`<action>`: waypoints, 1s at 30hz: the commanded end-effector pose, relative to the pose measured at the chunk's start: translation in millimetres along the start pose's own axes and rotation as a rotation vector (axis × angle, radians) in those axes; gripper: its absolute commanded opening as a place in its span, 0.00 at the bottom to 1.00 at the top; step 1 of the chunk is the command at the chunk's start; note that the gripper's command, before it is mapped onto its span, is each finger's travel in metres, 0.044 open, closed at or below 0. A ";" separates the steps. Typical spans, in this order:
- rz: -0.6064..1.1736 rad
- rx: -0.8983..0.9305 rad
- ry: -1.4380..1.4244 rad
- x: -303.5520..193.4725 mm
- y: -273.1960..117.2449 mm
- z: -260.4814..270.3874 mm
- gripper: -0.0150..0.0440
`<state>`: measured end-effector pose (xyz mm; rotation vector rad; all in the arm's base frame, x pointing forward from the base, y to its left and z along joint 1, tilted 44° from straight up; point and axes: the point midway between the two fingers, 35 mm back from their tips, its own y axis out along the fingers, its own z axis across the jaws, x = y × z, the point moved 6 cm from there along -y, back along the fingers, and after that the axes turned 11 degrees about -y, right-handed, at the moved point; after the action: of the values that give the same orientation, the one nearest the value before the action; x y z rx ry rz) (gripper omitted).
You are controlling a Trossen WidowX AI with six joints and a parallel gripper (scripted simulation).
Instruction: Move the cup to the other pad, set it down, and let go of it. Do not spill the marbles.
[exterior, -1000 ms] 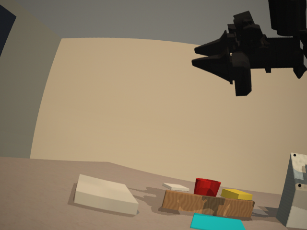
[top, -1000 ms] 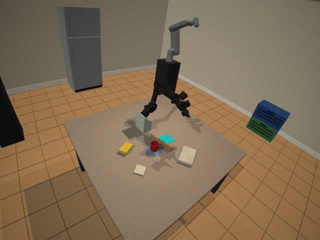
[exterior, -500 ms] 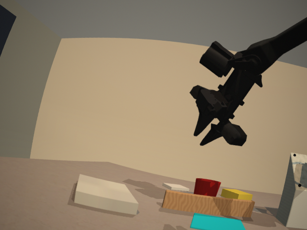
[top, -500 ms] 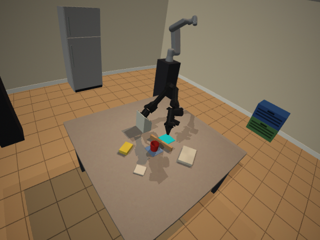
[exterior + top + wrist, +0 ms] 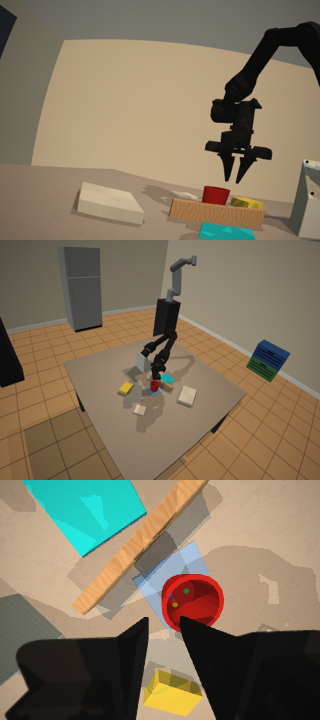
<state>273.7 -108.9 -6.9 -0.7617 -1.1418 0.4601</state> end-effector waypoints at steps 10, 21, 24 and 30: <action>-0.029 0.003 -0.025 0.0 5.7 -5.0 0.50; -0.029 0.003 -0.024 0.6 23.9 -6.0 0.50; -0.029 0.003 -0.024 0.8 28.8 -6.1 0.50; -0.030 0.003 -0.024 1.2 38.6 -5.9 0.50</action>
<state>282.4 -89.3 -32.0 -0.7442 -1.1782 0.4515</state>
